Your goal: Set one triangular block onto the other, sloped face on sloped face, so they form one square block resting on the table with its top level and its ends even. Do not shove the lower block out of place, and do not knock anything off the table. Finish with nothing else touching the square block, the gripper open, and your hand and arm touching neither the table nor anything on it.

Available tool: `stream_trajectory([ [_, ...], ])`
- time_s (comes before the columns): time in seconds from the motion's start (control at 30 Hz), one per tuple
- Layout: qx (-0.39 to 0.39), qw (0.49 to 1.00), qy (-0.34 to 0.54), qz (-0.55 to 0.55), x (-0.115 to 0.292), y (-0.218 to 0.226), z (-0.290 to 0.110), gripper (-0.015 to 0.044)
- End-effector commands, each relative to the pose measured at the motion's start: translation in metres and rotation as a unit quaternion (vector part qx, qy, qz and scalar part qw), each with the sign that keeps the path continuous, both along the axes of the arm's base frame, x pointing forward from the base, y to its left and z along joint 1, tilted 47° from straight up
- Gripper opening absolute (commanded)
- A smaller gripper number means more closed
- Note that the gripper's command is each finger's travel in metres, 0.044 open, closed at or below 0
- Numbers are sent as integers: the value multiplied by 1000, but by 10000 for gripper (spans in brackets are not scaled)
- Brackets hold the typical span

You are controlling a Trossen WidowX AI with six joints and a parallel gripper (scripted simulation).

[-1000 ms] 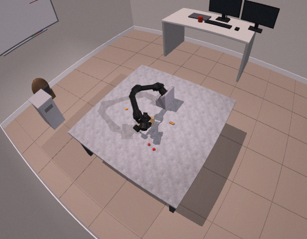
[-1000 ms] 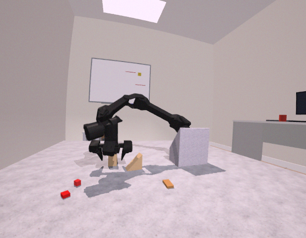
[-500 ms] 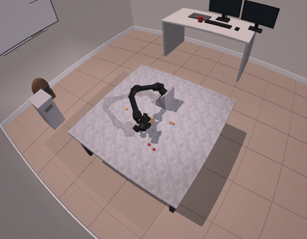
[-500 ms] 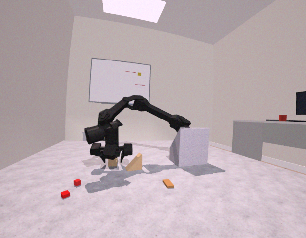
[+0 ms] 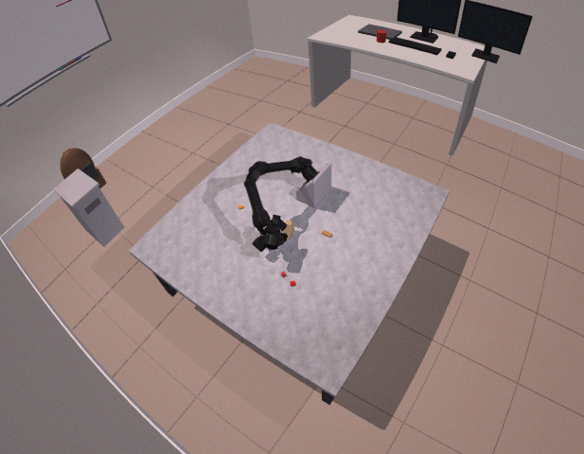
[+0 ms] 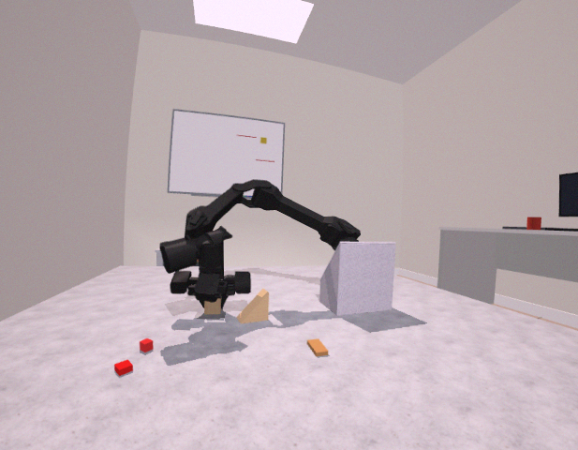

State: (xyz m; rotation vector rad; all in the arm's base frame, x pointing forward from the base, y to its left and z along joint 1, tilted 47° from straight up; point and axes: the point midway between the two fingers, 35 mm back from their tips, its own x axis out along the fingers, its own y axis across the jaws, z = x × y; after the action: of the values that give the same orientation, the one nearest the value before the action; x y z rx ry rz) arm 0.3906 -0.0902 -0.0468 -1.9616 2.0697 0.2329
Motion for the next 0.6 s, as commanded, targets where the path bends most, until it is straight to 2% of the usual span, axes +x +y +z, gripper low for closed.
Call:
stream_trajectory([
  [0.0, -1, 1000, 0, 1, 0, 0, 1, 26],
  [0.03, 0, 1000, 0, 0, 0, 2, 2, 0],
  [0.23, 14, 1000, 0, 0, 0, 2, 3, 0],
  [0.57, 154, 988, -8, 11, -2, 2, 23, 0],
])
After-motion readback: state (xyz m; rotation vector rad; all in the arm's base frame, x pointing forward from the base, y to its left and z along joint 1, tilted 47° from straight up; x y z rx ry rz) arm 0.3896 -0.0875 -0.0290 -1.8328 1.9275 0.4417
